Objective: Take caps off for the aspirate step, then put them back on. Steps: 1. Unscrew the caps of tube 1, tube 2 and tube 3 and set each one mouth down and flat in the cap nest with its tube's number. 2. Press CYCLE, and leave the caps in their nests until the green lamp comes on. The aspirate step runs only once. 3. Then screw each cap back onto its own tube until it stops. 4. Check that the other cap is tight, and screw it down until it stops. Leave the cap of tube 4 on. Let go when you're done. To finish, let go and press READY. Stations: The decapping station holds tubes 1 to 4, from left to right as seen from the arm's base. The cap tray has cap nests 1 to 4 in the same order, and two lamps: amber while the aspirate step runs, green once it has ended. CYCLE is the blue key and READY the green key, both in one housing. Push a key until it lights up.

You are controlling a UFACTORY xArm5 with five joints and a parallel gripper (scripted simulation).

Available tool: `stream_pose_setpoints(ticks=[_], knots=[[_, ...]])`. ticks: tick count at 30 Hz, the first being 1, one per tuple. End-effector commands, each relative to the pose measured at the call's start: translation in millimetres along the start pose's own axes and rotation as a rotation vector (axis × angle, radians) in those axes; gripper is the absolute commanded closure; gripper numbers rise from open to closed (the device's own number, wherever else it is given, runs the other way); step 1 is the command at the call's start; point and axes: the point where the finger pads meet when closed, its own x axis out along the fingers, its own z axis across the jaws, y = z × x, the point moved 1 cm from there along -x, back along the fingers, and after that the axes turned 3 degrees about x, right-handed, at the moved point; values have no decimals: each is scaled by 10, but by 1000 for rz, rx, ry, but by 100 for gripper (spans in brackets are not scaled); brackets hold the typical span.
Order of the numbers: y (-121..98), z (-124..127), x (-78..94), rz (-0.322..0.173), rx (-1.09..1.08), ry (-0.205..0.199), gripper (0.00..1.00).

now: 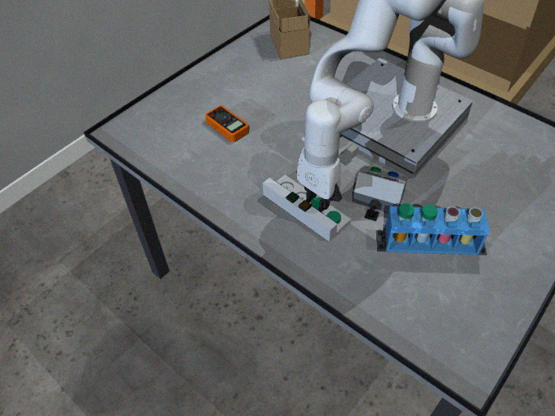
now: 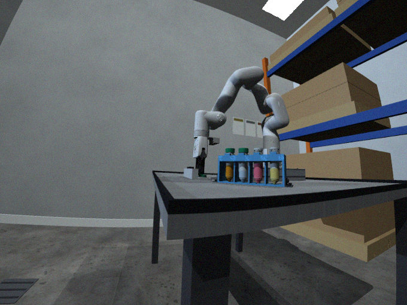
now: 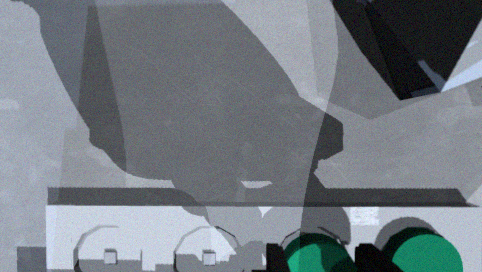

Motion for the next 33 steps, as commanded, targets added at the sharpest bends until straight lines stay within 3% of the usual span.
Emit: stream_pose_setpoints(ticks=[1,24,25,33], knots=[[-11,-1,11,-2,0,-17,100],[-11,1,86,-2,0,-17,100],[-11,1,86,-2,0,-17,54],[-11,1,86,-2,0,-17,54]])
